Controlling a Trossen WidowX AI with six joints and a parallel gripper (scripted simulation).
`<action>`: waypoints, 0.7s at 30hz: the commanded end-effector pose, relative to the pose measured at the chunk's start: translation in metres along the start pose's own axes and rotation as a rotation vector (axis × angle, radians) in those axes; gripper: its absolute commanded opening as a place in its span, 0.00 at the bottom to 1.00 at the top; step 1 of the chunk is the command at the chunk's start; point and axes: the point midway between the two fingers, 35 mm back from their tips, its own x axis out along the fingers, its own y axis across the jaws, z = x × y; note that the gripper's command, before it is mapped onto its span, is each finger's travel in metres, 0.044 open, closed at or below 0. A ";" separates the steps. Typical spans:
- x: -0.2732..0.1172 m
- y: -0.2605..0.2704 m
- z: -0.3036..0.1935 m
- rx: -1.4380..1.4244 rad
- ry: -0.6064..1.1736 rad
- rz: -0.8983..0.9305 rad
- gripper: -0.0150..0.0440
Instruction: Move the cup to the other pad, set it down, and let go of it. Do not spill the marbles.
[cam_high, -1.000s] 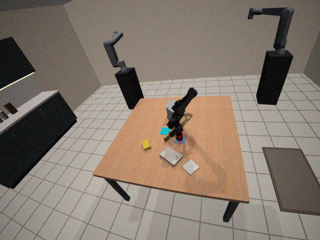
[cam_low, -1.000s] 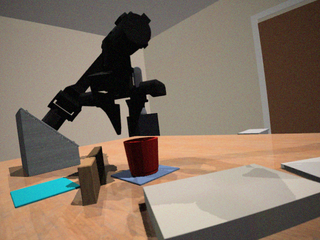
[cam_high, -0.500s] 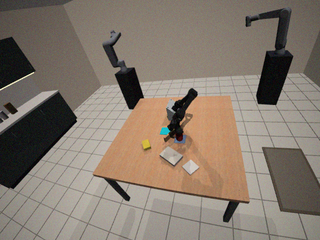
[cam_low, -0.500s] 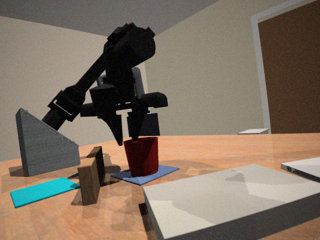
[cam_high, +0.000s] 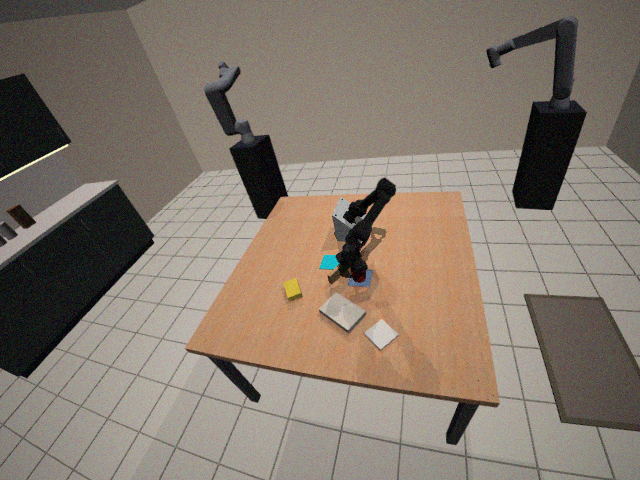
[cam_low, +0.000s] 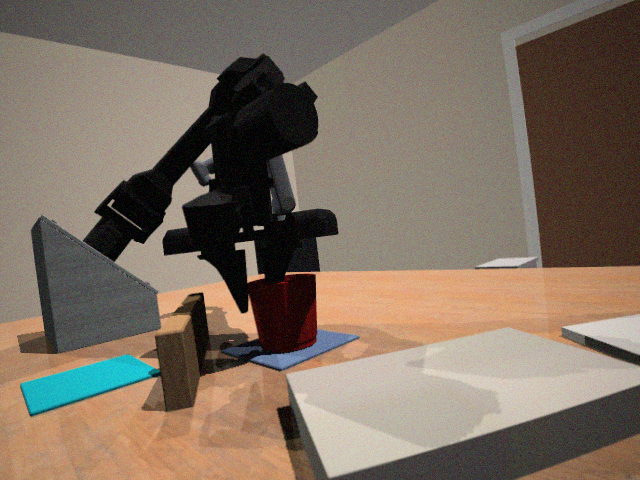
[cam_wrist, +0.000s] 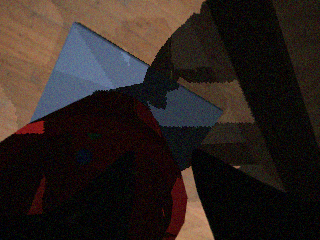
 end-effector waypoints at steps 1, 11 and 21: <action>0.006 -0.001 -0.002 0.008 0.007 -0.002 0.50; 0.004 -0.001 -0.001 0.001 0.002 -0.003 0.32; 0.003 -0.001 0.000 0.001 0.002 -0.003 0.25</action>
